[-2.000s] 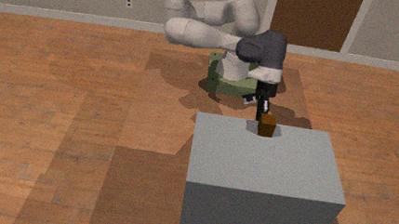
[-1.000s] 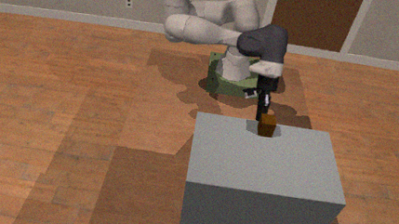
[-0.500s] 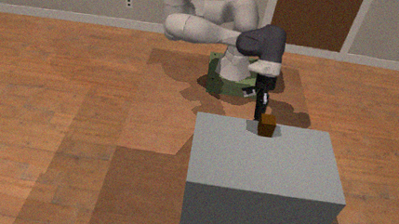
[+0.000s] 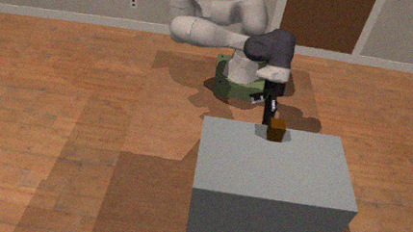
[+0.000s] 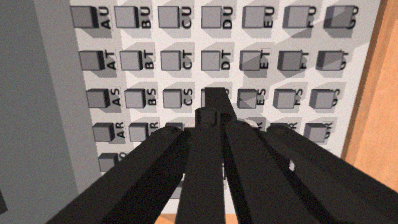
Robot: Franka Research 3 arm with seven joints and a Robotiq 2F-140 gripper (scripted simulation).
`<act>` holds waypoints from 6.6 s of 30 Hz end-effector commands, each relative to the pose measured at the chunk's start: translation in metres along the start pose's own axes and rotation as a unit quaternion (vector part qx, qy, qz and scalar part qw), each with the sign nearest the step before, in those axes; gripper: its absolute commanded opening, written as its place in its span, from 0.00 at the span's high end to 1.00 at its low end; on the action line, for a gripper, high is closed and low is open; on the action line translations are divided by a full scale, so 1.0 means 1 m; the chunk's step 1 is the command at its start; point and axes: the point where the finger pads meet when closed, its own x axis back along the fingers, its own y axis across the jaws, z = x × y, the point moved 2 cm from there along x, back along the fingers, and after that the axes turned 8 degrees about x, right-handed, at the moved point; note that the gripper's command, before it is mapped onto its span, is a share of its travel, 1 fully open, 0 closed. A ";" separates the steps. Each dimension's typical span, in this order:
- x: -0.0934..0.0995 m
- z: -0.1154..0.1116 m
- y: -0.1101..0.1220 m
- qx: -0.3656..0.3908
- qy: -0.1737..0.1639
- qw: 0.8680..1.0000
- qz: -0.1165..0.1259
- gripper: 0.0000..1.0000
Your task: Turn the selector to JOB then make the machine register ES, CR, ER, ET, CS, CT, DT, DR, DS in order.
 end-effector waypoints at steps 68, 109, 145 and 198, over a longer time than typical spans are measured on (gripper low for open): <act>-0.019 -0.001 -0.003 -0.004 -0.002 1.000 0.004 0.90; -0.020 -0.002 -0.003 -0.004 -0.002 1.000 0.004 0.90; -0.019 -0.001 -0.003 -0.004 -0.002 1.000 0.004 0.90; 0.013 -0.027 -0.006 -0.004 -0.002 1.000 0.004 0.90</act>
